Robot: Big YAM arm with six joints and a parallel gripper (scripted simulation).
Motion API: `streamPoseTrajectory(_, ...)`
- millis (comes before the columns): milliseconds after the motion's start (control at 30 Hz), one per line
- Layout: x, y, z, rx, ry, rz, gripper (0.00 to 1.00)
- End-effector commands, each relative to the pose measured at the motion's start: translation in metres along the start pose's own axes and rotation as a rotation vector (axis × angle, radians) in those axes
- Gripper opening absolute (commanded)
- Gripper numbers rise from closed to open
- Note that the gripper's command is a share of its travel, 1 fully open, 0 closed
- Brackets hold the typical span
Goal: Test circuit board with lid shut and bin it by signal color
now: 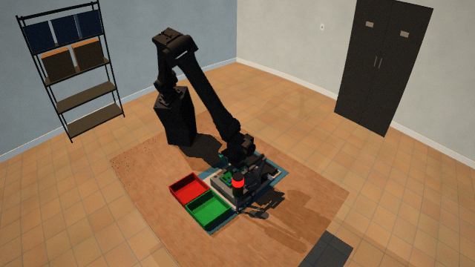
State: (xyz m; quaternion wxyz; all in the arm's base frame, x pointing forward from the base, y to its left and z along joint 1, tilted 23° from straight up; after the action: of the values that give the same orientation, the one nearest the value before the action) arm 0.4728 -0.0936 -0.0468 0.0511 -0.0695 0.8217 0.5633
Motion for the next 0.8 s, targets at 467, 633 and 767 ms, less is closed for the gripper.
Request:
streamPoseTrajectory(467, -0.006, 0.003, -0.010, 0.002, -0.013, -0.016, 0.92)
streamPoseTrajectory(633, -0.005, -0.005, -0.007, 0.001, -0.008, -0.011, 0.92)
streamPoseTrajectory(767, -0.007, -0.007, -0.008, 0.002, -0.010, -0.013, 0.92)
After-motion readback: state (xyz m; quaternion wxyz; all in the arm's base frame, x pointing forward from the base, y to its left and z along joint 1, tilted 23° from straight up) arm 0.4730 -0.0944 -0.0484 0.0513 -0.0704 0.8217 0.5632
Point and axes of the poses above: the point where the finger pads meet when closed, its own y axis back along the fingers, its own x axis across the jaws, z = x × y, the point moved 7 cm from there along y, back along the fingers, and after that the axes turned 14 degrees about y, right-handed, at the moved point
